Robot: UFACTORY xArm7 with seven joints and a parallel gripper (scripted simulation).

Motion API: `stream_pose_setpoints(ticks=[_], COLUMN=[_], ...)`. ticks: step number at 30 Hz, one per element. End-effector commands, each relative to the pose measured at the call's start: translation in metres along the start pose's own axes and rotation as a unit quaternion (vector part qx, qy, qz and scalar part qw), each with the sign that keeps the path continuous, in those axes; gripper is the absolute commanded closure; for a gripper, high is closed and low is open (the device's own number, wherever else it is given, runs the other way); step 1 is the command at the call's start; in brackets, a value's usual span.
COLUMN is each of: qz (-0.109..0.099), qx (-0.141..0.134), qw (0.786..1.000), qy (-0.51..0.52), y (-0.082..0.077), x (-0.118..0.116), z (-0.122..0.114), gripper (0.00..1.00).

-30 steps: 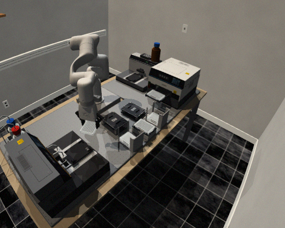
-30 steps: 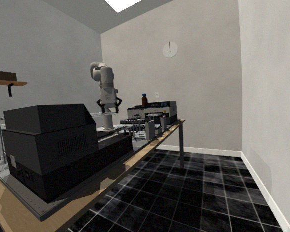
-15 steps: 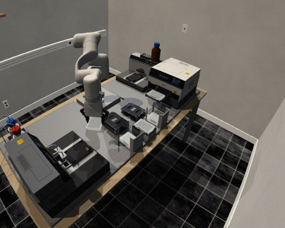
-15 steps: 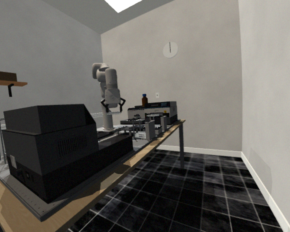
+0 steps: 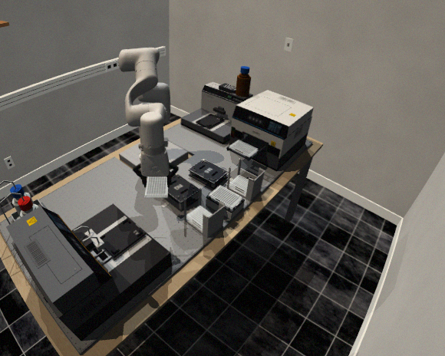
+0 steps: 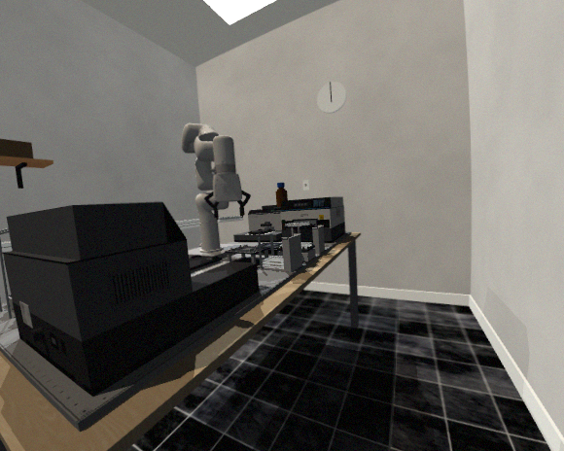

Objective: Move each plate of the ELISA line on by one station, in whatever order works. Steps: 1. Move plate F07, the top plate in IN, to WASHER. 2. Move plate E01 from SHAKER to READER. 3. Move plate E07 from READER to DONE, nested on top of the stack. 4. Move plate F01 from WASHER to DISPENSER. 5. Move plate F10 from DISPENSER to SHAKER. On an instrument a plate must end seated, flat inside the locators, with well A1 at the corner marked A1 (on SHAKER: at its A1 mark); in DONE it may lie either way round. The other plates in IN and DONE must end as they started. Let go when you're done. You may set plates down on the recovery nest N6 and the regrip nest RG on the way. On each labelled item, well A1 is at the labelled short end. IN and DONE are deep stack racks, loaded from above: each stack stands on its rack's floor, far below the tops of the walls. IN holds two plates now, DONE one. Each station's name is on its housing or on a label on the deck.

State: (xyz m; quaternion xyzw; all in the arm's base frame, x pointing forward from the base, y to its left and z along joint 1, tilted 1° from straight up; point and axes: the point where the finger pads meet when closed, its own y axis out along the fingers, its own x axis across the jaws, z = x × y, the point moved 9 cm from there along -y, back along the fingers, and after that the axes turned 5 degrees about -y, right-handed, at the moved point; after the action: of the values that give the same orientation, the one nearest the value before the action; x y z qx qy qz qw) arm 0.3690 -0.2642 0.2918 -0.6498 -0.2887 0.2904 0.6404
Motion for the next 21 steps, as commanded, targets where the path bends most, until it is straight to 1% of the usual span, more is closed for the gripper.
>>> stream_pose_setpoints(ticks=[1, 4, 6, 19, 21], qz=[-0.001, -0.001, -0.001, 0.0, 0.0], qx=[-0.003, -0.003, -0.003, -0.003, -0.003], qw=[1.0, 0.999, 0.999, 0.993, 0.991], qy=[-0.027, -0.045, -0.045, -0.12, -0.132], y=[-0.002, -0.002, -0.002, -0.002, -0.002], x=[0.008, 0.015, 0.015, 0.045, 0.047], z=[0.007, 0.014, 0.014, 0.045, 0.046], gripper=[1.0, 1.0, 1.0, 1.0, 1.0])
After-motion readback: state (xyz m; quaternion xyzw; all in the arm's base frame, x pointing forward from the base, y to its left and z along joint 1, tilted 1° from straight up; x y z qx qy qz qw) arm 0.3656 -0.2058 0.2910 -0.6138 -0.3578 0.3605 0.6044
